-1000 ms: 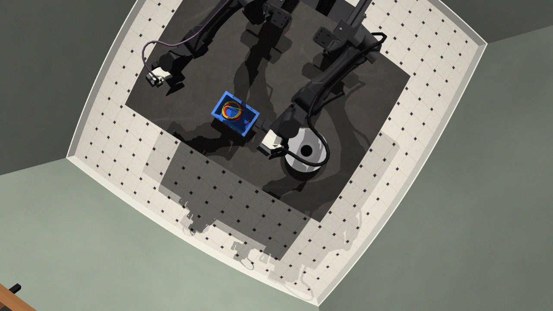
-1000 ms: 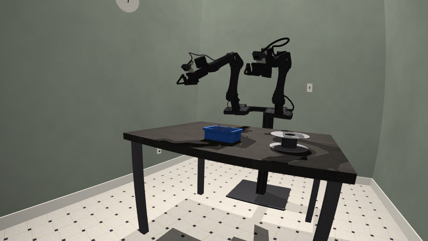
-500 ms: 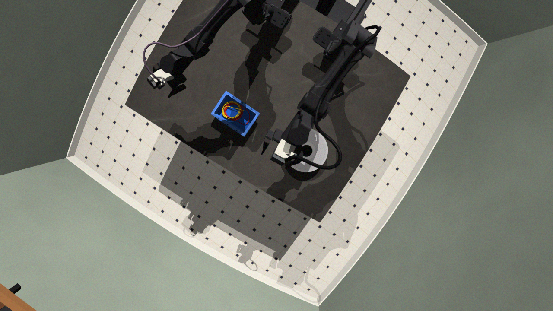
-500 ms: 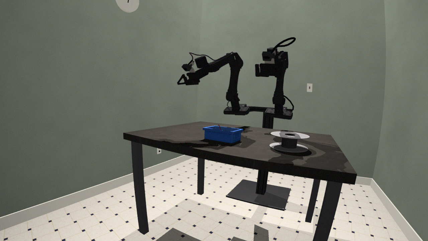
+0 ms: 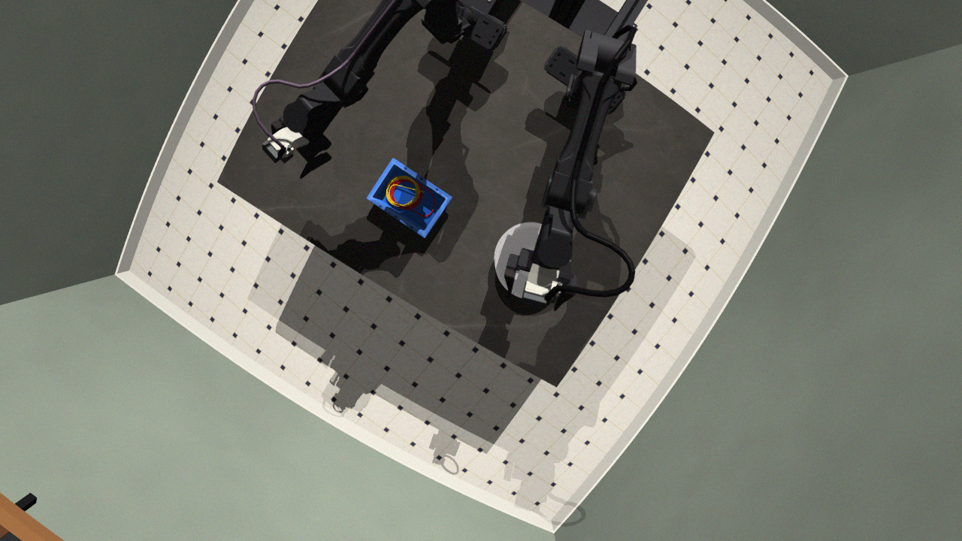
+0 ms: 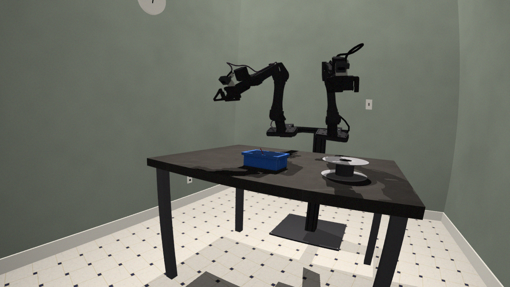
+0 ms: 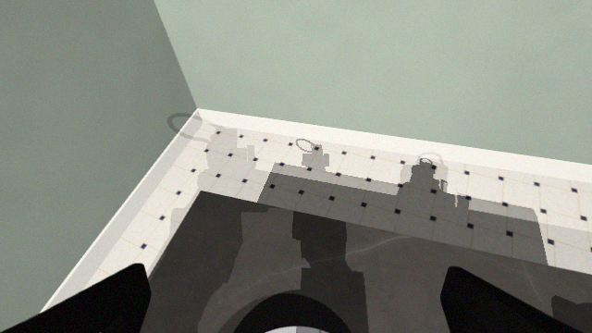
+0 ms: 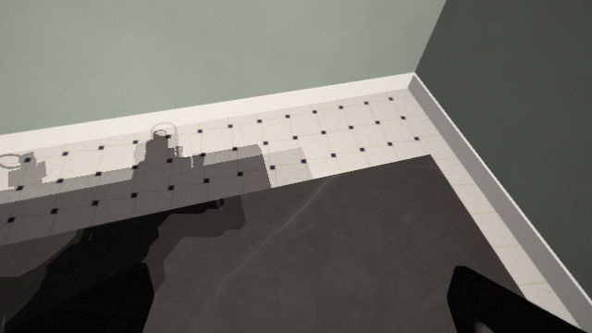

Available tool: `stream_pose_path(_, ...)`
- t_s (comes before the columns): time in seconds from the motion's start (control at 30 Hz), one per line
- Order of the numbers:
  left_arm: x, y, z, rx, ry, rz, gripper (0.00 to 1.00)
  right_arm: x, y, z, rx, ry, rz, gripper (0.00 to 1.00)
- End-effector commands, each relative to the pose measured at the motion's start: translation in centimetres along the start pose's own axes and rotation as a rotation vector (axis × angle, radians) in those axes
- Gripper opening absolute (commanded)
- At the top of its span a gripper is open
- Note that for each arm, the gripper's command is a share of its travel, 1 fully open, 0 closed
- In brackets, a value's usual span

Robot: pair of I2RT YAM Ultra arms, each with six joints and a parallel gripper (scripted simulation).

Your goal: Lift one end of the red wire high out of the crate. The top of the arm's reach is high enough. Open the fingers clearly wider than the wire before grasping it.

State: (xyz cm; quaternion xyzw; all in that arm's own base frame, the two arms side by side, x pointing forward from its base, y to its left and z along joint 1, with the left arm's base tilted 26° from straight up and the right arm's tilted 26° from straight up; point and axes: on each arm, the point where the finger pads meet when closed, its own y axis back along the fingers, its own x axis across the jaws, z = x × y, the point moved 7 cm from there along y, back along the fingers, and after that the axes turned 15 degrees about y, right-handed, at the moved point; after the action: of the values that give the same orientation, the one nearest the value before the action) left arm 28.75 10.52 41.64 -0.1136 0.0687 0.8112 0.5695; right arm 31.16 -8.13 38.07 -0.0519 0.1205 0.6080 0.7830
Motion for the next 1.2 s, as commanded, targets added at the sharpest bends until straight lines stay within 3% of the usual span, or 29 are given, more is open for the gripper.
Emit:
stream_pose_path(0.0, 3.1, -0.5, -0.1, -0.007, -0.006, 0.097, 1.00, 0.0, 1.2, 2.7, -0.069, 0.007, 0.004, 1.00)
stream_pose_path(0.2, 8.9, 0.7, 1.5, -0.059, -0.008, 0.285, 1.00, 1.2, 1.3, 3.0, -0.079, 0.009, 0.042, 1.00)
stream_pose_path(0.33, 10.8, 1.4, 2.0, -0.075, -0.008, 0.350, 1.00, 1.6, 1.3, 3.1, -0.082, 0.009, 0.056, 1.00)
stream_pose_path(0.73, 20.6, 7.7, 4.9, -0.178, -0.012, 0.724, 1.00, 3.9, 1.6, 3.7, -0.102, 0.012, 0.131, 1.00)
stream_pose_path(0.83, 21.2, 8.4, 5.0, -0.185, -0.012, 0.753, 1.00, 4.1, 1.6, 3.7, -0.103, 0.012, 0.137, 1.00)
stream_pose_path(1.17, 26.0, 14.6, 6.4, -0.253, -0.014, 1.001, 1.00, 5.6, 1.9, 4.1, -0.117, 0.014, 0.188, 1.00)
